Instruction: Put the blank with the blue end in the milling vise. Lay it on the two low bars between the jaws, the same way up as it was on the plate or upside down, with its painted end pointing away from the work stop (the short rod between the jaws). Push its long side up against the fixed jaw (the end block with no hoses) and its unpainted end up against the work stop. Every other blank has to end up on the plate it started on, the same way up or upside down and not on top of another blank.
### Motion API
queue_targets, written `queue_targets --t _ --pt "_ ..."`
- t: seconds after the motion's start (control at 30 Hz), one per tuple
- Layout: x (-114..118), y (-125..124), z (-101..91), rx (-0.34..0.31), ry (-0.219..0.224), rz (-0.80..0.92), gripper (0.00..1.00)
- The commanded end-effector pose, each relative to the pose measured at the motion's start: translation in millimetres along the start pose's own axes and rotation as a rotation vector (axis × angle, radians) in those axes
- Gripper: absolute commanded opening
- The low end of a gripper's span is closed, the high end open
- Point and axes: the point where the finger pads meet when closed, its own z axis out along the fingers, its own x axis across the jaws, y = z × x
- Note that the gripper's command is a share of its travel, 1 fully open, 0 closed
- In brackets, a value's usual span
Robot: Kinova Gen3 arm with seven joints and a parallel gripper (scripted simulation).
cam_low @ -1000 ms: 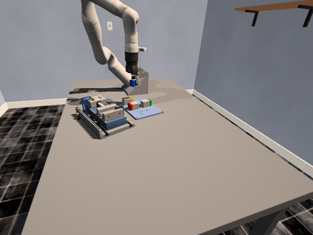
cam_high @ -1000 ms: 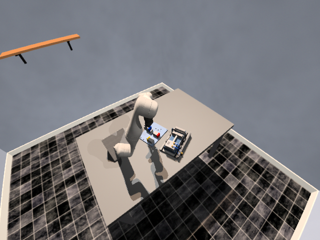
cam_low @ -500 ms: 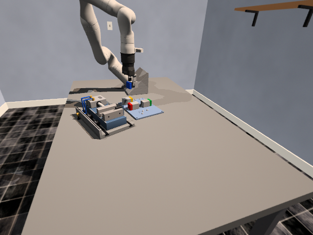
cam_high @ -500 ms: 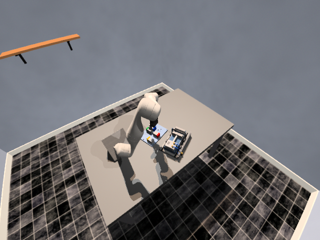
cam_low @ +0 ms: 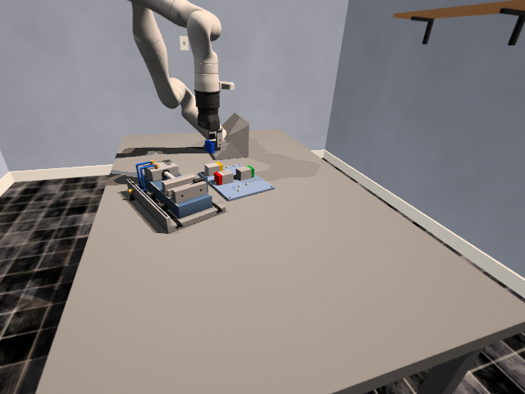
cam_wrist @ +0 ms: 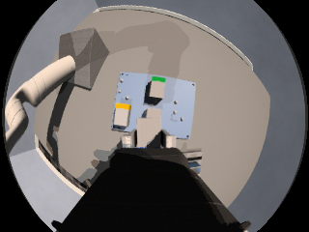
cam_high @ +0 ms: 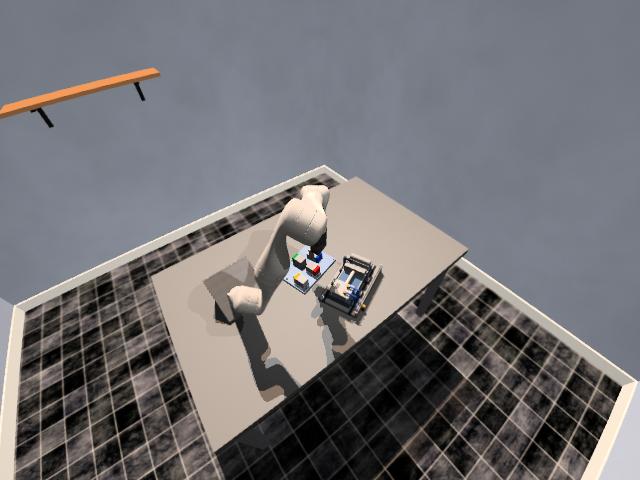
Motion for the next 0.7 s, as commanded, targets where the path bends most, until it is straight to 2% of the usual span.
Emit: queue_targets --t 0.0,0.47,0.67 --pt "2.0 2.7 -0.5 0.000 0.002 0.000 0.00" --pt "23.7 43.9 1.0 0.004 -0.001 0.007 0.00" --pt "29.0 53.4 0.1 0.002 0.002 0.002 0.00"
